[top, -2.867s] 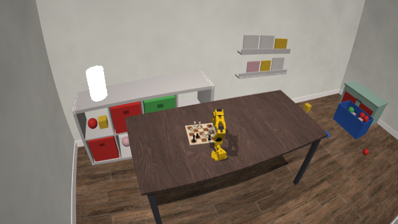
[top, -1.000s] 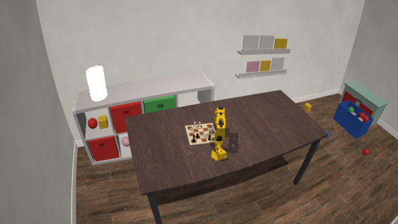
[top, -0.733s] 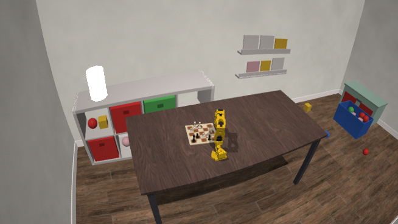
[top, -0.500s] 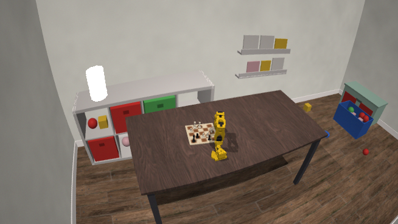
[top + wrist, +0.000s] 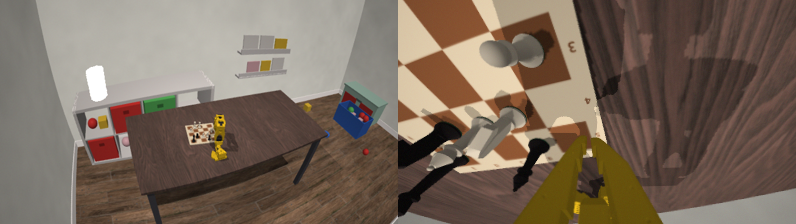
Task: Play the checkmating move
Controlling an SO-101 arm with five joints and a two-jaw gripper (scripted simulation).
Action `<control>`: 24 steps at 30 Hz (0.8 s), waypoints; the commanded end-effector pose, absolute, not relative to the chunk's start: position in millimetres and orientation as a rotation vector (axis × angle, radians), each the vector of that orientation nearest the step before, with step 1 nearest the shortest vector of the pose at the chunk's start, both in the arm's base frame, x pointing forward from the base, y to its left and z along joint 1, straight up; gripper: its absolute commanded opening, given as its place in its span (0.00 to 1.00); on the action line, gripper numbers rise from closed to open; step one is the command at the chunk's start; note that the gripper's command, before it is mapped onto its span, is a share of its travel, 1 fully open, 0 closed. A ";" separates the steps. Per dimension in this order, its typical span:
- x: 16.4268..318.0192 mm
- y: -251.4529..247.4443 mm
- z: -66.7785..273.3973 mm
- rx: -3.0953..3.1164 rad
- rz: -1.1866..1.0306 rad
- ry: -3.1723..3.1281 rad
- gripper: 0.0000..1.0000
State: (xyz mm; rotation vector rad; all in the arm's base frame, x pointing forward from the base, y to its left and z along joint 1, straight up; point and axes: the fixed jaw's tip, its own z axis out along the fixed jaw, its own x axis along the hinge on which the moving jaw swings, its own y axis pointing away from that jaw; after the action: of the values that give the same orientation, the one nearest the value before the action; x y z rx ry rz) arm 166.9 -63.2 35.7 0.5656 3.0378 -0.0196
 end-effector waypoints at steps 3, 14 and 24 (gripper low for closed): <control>162.2 -62.2 29.7 0.566 -0.008 3.069 0.00; 158.0 -60.3 25.1 0.564 -0.007 3.070 0.00; 158.0 -60.3 25.1 0.564 -0.007 3.070 0.00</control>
State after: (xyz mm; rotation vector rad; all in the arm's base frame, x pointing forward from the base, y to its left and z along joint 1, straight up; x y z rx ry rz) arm 161.1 -60.7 27.2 0.5675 3.0595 -0.0122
